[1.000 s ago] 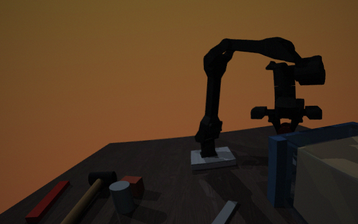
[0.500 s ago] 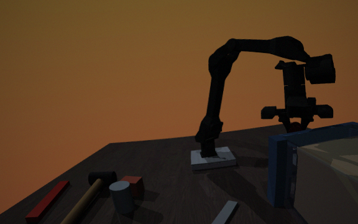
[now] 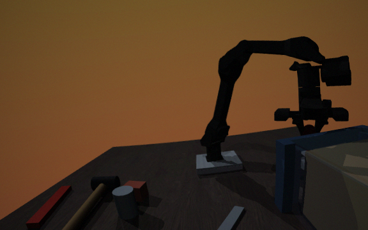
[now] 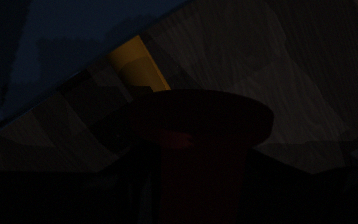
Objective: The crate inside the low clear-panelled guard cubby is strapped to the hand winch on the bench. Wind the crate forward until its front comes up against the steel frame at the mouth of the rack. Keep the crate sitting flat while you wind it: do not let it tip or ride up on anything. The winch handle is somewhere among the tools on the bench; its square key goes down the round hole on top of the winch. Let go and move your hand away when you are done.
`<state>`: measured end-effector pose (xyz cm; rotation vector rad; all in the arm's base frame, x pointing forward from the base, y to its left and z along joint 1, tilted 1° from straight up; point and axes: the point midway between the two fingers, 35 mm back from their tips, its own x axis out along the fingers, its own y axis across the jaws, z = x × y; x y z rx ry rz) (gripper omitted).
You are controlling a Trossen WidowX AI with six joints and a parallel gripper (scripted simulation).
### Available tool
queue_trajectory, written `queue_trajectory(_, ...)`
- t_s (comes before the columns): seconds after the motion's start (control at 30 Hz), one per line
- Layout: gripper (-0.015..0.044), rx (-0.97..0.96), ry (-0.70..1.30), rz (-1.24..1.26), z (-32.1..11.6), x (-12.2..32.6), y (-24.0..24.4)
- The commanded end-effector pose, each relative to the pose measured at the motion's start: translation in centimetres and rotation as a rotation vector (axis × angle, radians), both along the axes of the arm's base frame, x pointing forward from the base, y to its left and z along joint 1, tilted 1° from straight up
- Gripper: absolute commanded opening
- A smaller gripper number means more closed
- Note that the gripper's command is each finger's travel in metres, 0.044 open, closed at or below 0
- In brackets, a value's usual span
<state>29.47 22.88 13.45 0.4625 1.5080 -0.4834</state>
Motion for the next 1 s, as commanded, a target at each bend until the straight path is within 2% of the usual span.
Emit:
queue_trajectory(0.0,0.0,0.039,-0.009,0.017,0.1,-0.1,2.1)
queue_trajectory(0.97,0.0,0.042,-0.008,0.017,0.2,-1.5,6.3)
